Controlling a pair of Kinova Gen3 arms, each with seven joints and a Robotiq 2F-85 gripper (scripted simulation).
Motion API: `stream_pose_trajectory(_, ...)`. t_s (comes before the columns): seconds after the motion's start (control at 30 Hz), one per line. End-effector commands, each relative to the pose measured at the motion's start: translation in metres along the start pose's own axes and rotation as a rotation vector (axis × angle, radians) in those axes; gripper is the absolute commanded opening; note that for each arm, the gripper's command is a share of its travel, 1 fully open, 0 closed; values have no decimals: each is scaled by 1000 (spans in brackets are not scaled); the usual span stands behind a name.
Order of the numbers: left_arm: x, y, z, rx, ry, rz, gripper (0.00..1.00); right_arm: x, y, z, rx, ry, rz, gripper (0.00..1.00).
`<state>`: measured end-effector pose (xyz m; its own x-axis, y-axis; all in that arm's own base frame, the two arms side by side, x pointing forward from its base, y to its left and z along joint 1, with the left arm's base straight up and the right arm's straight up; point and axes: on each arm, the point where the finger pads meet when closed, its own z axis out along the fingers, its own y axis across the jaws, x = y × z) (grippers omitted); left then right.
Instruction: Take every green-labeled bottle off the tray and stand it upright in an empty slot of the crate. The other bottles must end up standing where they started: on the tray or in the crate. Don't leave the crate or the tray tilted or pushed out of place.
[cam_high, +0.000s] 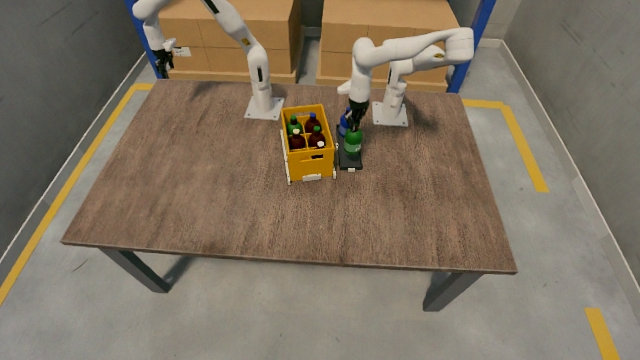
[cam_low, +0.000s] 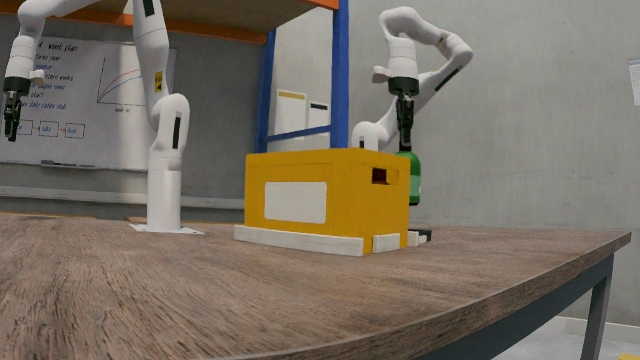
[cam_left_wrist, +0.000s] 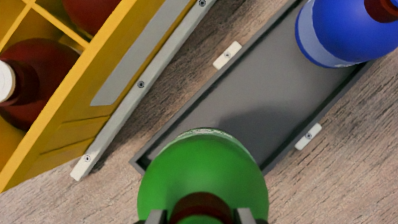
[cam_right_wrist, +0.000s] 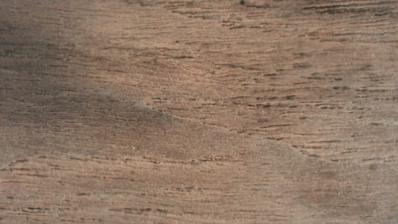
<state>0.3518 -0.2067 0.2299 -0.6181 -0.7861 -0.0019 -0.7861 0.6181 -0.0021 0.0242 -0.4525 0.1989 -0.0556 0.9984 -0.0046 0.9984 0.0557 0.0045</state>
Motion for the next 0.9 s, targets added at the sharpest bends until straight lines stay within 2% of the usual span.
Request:
stream_pose_trajectory(0.0, -1, 1, -6, 1, -2, 1, 361, 3, -2, -1, 5, 5, 7, 1000)
stream_pose_trajectory(0.87, -1, 1, -8, 1, -3, 2, 361, 3, -2, -1, 5, 5, 7, 1000)
